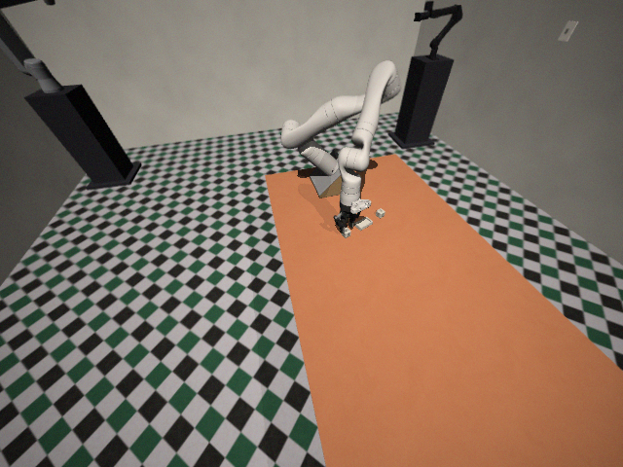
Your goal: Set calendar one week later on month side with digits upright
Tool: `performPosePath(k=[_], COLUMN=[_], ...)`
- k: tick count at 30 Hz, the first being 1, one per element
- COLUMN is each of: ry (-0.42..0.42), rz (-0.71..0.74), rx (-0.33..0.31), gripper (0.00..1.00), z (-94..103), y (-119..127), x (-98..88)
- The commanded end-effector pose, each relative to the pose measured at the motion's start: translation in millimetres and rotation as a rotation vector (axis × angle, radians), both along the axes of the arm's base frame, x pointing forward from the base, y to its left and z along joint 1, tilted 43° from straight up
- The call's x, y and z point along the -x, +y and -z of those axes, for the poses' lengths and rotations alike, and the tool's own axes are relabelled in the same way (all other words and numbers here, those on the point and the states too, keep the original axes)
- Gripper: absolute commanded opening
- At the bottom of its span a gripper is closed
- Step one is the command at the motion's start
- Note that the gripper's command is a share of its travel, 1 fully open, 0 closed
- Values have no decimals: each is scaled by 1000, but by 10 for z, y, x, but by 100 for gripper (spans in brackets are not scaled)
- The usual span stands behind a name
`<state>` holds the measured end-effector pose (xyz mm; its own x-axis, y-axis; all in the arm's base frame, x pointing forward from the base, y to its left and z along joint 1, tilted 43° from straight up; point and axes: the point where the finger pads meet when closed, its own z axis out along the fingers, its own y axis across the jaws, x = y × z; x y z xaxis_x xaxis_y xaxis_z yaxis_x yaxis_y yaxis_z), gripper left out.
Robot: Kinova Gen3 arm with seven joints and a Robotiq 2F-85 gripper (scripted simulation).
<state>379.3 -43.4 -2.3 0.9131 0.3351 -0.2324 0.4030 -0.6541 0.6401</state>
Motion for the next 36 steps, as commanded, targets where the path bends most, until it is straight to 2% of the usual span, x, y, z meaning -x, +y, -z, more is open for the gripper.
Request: performPosePath(k=[1, 20, 36], ry=[-1, -1, -1], rz=[-1, -1, -1], rx=[-1, -1, -1], gripper=[46, 46, 46], z=[-3, 5, 152], y=[6, -1, -137], x=[-4, -4, -17])
